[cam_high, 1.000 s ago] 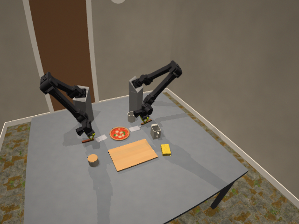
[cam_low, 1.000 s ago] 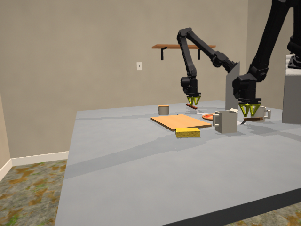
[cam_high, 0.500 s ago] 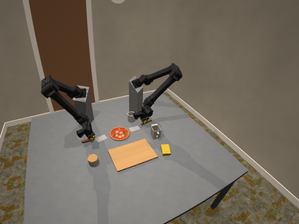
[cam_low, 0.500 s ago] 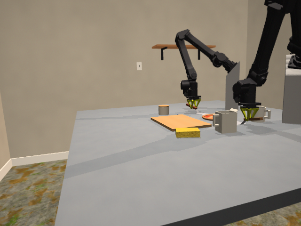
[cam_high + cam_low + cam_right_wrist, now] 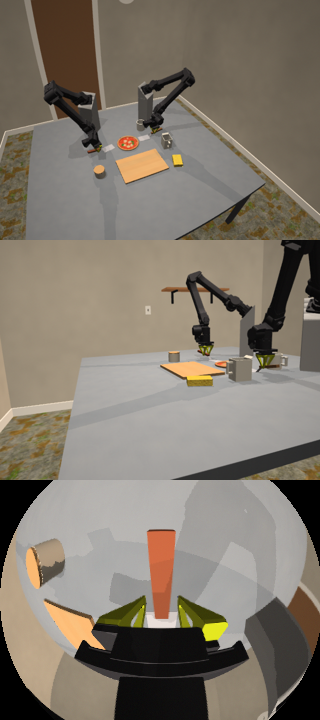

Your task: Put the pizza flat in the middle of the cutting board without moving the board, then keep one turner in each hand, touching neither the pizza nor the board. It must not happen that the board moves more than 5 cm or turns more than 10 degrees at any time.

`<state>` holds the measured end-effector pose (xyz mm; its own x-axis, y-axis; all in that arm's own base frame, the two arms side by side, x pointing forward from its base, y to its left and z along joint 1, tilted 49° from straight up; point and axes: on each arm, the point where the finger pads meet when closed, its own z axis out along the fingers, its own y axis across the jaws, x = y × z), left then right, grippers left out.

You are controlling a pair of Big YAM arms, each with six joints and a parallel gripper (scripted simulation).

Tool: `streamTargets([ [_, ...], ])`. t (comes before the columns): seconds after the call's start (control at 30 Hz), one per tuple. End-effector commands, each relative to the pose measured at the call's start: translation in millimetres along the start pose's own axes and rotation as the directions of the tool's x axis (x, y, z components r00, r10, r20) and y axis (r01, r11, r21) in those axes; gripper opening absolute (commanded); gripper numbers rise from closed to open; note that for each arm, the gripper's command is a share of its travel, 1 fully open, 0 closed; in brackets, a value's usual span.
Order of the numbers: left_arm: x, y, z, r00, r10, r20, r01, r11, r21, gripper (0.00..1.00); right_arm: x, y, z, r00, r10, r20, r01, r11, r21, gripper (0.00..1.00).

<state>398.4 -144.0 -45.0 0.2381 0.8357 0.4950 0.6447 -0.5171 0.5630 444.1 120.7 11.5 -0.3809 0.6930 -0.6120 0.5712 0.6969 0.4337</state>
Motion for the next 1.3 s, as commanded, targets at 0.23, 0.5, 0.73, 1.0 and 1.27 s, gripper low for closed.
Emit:
streamTargets([
  [0.23, -2, 1, -3, 1.000, 0.005, 0.007, -0.005, 1.000, -0.007, 0.06, 1, -2, 1, 1.000, -0.002, -0.001, 0.002, 1.000, 0.005, 0.06],
  [0.5, -2, 1, -3, 1.000, 0.005, 0.007, -0.005, 1.000, -0.007, 0.06, 1, -2, 1, 1.000, -0.002, -0.001, 0.002, 1.000, 0.005, 0.06],
  [0.73, -4, -2, -29, 1.000, -0.002, 0.018, 0.002, 1.000, -0.010, 0.06, 0, 7, -29, 1.000, 0.010, 0.001, -0.010, 1.000, -0.024, 0.06],
  [1.0, -4, -8, -41, 1.000, -0.001, 0.016, 0.001, 1.000, -0.008, 0.06, 2, 1, -42, 1.000, 0.010, 0.001, -0.010, 1.000, -0.022, 0.06],
  [1.27, -3, 0, -63, 1.000, -0.010, 0.016, 0.010, 1.000, -0.012, 0.06, -2, 9, -64, 1.000, 0.017, 0.003, -0.017, 1.000, -0.025, 0.06],
])
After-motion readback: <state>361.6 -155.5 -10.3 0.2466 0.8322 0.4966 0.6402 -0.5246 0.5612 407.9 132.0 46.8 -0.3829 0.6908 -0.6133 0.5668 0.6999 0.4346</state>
